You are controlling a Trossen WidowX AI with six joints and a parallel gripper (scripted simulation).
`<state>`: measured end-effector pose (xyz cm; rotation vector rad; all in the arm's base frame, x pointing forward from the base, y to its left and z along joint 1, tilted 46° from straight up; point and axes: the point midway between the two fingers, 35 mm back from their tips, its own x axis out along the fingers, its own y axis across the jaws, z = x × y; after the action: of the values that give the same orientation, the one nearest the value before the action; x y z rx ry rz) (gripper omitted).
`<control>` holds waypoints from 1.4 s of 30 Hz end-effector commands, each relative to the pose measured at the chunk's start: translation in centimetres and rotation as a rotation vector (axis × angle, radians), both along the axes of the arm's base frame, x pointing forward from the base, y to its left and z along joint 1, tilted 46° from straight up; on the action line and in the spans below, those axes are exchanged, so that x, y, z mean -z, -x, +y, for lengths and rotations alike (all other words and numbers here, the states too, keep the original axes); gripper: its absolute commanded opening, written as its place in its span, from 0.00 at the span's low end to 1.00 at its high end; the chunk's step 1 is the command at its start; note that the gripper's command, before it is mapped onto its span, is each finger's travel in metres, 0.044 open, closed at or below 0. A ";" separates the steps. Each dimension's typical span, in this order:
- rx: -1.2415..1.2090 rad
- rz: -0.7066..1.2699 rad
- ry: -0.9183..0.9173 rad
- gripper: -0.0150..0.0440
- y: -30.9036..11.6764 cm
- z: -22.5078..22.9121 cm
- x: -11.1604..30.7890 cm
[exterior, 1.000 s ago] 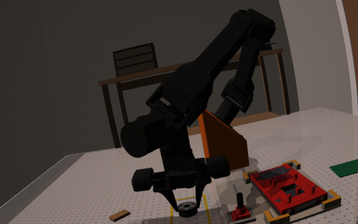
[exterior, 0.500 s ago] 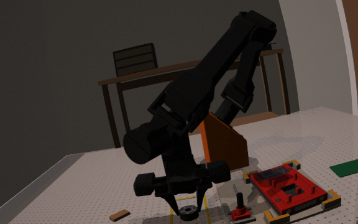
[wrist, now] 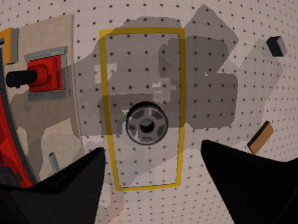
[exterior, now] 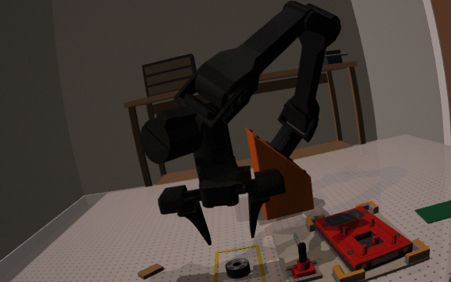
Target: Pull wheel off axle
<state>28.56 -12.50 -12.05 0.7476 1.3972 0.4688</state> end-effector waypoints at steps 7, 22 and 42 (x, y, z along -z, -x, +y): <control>-0.011 0.010 -0.001 1.00 8.2 0.3 -6.0; -0.011 0.010 -0.001 1.00 8.4 0.4 -6.1; -0.011 0.010 -0.001 1.00 8.4 0.4 -6.1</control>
<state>20.26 -12.15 -6.00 0.7497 1.4088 0.4717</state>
